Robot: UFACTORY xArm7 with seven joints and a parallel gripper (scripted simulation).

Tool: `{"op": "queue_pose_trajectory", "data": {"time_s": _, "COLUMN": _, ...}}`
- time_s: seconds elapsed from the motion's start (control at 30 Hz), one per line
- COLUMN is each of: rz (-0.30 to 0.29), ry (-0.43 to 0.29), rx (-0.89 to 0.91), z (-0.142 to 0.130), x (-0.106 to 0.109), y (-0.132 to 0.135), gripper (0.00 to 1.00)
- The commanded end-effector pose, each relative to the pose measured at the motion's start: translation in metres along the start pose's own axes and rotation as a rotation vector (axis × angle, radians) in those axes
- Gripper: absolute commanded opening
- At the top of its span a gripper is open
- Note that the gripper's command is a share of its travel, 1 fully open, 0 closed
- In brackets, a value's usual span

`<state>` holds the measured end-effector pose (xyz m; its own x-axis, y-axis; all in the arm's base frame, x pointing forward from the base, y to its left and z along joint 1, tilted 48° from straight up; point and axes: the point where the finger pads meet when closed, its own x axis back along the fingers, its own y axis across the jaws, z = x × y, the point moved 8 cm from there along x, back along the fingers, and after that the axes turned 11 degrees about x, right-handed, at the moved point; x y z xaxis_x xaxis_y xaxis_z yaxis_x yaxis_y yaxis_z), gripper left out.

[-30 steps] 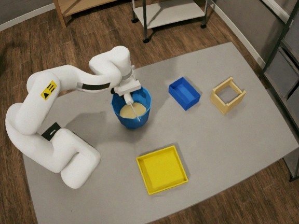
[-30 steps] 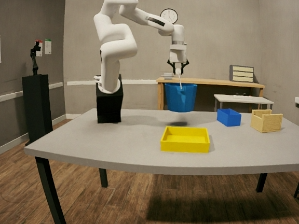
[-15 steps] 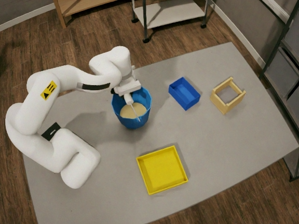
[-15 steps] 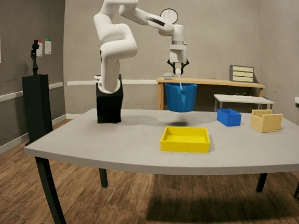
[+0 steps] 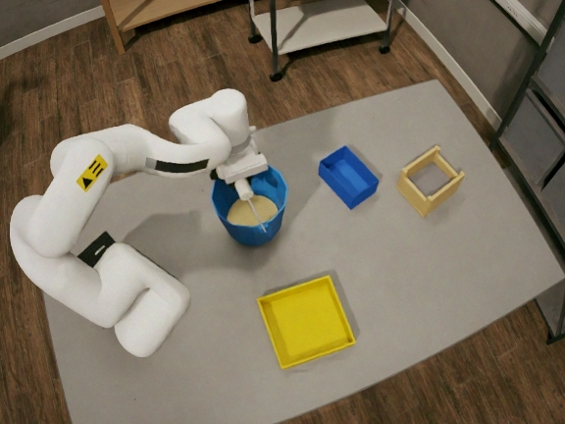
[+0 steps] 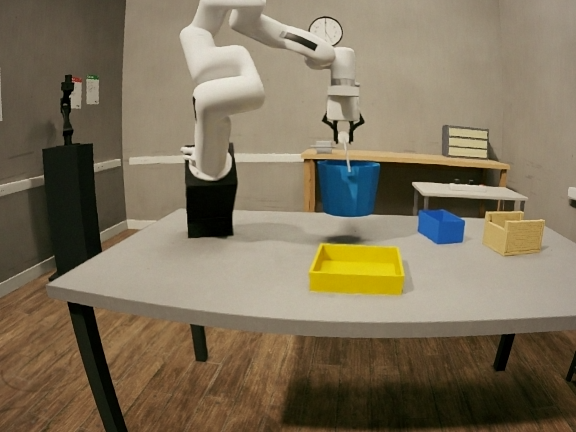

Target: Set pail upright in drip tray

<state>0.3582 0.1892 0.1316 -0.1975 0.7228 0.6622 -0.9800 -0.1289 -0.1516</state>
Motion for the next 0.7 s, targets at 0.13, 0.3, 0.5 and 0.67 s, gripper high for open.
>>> {"op": "queue_pose_trajectory", "data": {"time_s": 0.13, "rz": 0.004, "ry": -0.002, "rx": 0.000, "z": 0.007, "x": 0.002, "y": 0.000, "gripper": 0.00}}
{"op": "queue_pose_trajectory", "data": {"time_s": 0.3, "rz": 0.004, "ry": -0.002, "rx": 0.000, "z": 0.014, "x": 0.002, "y": 0.001, "gripper": 0.00}}
{"op": "queue_pose_trajectory", "data": {"time_s": 0.5, "rz": 0.004, "ry": -0.002, "rx": 0.000, "z": 0.020, "x": 0.002, "y": 0.002, "gripper": 0.00}}
{"op": "queue_pose_trajectory", "data": {"time_s": 0.67, "rz": 0.004, "ry": -0.002, "rx": 0.000, "z": 0.030, "x": 0.002, "y": 0.003, "gripper": 0.00}}
